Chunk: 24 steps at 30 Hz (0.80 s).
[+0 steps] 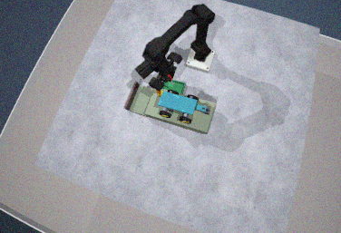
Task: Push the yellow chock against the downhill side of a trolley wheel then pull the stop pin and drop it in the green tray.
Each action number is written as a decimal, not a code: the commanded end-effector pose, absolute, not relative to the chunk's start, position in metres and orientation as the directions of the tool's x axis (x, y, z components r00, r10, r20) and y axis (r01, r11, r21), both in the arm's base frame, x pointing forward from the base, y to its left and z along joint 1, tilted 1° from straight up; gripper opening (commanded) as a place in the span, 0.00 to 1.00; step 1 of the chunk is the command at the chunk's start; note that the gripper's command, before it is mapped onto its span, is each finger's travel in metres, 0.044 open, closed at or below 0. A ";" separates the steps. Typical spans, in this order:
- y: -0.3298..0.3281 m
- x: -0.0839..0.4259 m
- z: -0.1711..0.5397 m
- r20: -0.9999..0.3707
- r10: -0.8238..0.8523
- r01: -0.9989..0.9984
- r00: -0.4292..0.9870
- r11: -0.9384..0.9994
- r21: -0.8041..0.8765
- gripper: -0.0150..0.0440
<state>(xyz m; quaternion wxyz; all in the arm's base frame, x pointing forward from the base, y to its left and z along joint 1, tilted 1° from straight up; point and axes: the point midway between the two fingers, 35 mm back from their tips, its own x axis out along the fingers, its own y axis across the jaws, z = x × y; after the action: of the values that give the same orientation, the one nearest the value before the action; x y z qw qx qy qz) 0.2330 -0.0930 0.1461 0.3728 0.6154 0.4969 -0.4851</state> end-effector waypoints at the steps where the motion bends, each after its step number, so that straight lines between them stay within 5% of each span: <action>1: -0.091 0.231 0.145 -0.974 0.223 0.934 0.037 -0.353 -0.046 0.25; 24: -0.087 0.231 0.145 -0.995 0.091 0.494 0.030 -0.867 -0.064 0.25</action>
<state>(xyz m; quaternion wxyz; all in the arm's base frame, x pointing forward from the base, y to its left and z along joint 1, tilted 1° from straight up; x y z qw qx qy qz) 0.2325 -0.0875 0.1460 0.1817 0.6956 0.2509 -0.6482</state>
